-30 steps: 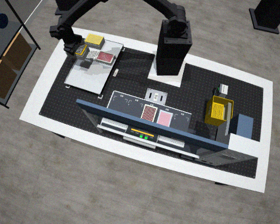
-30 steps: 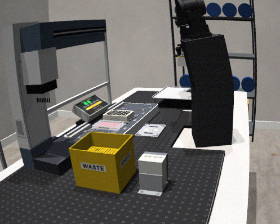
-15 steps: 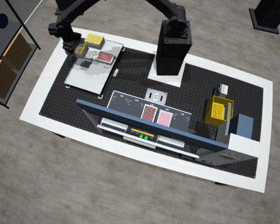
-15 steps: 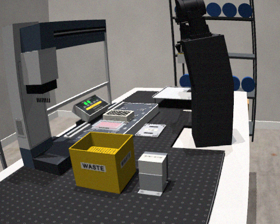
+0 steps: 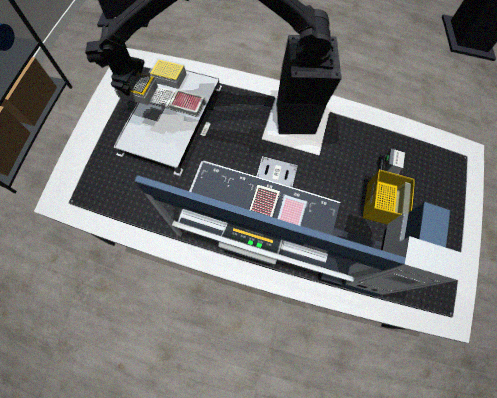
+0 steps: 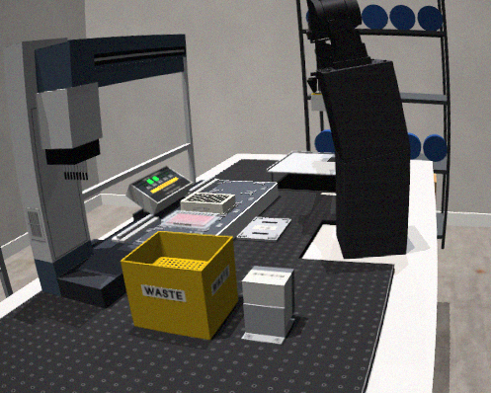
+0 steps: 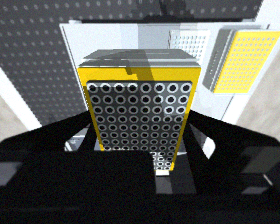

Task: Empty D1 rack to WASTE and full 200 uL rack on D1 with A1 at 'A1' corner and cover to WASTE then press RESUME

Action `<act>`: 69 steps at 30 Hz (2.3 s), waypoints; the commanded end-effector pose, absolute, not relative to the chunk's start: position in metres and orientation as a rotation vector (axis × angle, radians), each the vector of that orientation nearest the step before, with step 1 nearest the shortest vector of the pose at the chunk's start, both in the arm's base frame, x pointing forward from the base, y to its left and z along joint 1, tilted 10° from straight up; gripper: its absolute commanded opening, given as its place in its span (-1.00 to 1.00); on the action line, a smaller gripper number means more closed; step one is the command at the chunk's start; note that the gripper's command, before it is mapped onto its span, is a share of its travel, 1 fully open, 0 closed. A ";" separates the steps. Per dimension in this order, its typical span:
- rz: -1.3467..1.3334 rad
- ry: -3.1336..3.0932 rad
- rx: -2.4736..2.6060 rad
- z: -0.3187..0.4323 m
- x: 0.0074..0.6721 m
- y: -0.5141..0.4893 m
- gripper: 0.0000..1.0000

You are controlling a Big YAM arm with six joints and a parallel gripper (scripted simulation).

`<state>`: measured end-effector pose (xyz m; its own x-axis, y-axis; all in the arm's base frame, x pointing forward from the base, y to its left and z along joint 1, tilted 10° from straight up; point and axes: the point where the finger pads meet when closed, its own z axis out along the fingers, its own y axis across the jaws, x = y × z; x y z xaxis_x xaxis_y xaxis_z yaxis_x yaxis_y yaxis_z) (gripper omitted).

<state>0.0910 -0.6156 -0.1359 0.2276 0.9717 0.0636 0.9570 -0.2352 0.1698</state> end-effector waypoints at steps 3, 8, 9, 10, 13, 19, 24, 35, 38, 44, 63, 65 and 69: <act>0.231 1.881 2.382 -0.132 0.083 -0.621 -1.00; 0.231 1.880 2.382 -0.132 0.083 -0.621 -1.00; 0.231 1.880 2.382 -0.132 0.083 -0.621 -1.00; 0.231 1.880 2.382 -0.132 0.083 -0.621 -1.00; 0.231 1.880 2.382 -0.132 0.083 -0.621 -1.00; 0.231 1.880 2.382 -0.132 0.083 -0.621 -1.00; 0.231 1.880 2.382 -0.132 0.083 -0.621 -1.00; 0.203 1.872 2.355 -0.117 0.103 -0.600 -1.00; 0.204 1.872 2.355 -0.117 0.105 -0.585 -1.00; 0.206 1.872 2.356 -0.117 0.111 -0.555 -1.00; 0.210 1.873 2.358 -0.116 0.126 -0.470 -1.00; 0.210 1.873 2.358 -0.116 0.126 -0.470 -1.00; 0.211 1.873 2.358 -0.115 0.129 -0.450 -1.00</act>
